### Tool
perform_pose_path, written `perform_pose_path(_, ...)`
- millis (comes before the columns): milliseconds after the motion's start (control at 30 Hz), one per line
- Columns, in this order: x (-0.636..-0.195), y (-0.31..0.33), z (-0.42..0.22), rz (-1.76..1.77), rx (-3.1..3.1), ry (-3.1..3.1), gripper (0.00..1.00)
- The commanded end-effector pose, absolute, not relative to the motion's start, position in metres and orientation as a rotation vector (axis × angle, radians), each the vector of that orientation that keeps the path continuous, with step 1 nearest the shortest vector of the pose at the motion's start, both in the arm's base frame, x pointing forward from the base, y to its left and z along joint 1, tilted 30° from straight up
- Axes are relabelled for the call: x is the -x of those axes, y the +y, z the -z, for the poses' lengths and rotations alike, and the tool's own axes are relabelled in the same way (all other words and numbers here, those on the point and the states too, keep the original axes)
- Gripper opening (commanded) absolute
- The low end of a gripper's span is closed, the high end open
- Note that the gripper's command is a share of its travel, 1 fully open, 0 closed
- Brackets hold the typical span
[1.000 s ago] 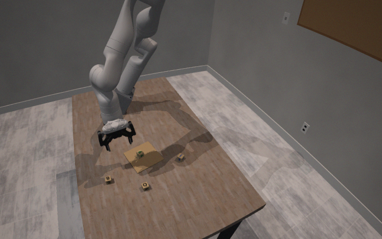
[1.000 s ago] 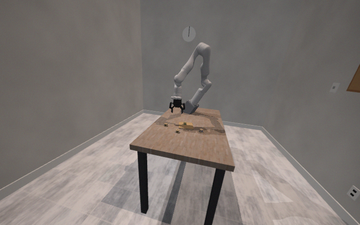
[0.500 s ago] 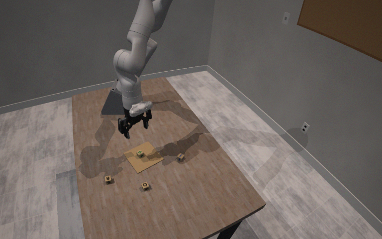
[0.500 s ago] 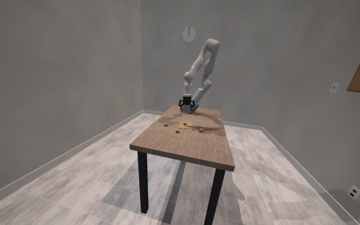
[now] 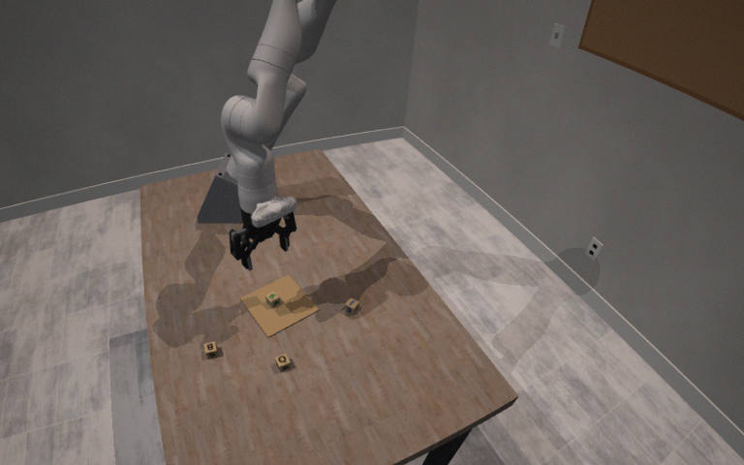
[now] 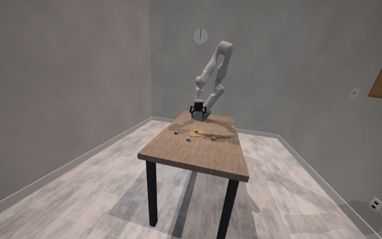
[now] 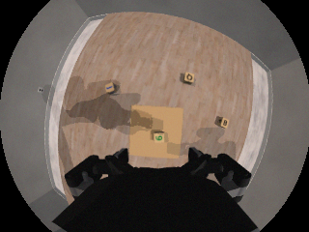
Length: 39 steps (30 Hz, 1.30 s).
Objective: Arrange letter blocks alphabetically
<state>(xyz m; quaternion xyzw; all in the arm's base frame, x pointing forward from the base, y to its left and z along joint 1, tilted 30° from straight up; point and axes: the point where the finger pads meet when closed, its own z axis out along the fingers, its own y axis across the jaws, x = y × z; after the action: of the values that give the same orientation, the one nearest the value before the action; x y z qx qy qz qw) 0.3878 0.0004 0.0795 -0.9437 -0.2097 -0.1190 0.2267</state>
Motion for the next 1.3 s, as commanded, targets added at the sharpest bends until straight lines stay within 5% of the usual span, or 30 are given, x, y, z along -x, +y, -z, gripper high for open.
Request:
perform_pose_path(0, -0.388, 0.001, -0.079, 0.322, 2.604, -0.555, 1.0)
perform_pose_path(1267, -0.391, 0.021, -0.044, -0.117, 2.392, 1.074, 1.0)
